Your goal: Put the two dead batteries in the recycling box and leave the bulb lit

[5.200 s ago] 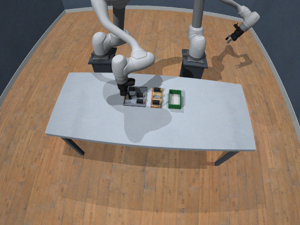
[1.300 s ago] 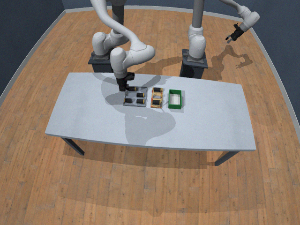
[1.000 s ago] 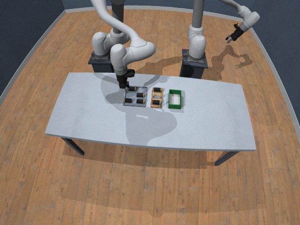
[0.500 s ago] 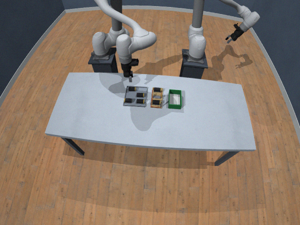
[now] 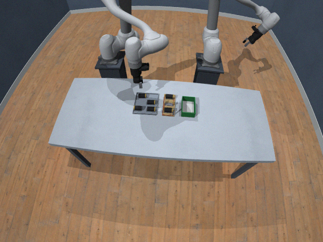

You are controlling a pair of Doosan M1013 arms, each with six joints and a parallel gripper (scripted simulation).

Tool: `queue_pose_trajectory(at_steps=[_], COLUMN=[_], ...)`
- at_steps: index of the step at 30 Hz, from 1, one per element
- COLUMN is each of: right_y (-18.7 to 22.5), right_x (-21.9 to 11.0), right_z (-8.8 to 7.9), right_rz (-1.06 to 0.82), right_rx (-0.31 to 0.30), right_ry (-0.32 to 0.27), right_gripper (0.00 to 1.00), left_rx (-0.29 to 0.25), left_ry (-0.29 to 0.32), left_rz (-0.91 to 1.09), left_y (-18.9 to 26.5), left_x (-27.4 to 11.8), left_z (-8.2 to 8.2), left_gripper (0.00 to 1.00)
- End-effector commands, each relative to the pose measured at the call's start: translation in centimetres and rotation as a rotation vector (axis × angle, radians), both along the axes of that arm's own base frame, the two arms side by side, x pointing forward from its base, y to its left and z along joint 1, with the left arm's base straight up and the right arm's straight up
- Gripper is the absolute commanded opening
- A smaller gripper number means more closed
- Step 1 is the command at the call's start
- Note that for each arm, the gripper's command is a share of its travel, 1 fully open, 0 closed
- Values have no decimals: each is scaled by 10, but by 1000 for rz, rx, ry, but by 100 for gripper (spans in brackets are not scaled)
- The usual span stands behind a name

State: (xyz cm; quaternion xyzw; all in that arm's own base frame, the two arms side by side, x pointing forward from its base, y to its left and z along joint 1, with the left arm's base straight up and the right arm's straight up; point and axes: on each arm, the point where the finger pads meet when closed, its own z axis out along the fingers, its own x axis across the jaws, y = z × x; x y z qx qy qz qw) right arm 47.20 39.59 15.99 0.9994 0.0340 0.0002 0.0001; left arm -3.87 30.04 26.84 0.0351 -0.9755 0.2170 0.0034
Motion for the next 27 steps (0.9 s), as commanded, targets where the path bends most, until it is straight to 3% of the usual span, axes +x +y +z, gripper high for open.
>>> queue_pose_trajectory(at_steps=[1,8,13,15,27], right_y=[1,1,1,1,1], right_x=[0,0,1,1,1], right_z=[1,-4,-66,-78,-78], right_rz=[0,0,0,0,0], right_rx=[2,2,2,2,2], right_ry=[-1,-1,-1,-1,-1], right_gripper=[90,90,90,90,90], left_rx=[1,1,1,1,1], left_ry=[1,1,1,1,1], left_rz=[0,0,0,0,0], left_y=[0,0,0,0,0], left_x=[0,0,0,0,0], left_z=[1,1,1,1,1], left_gripper=[100,100,100,100,100])
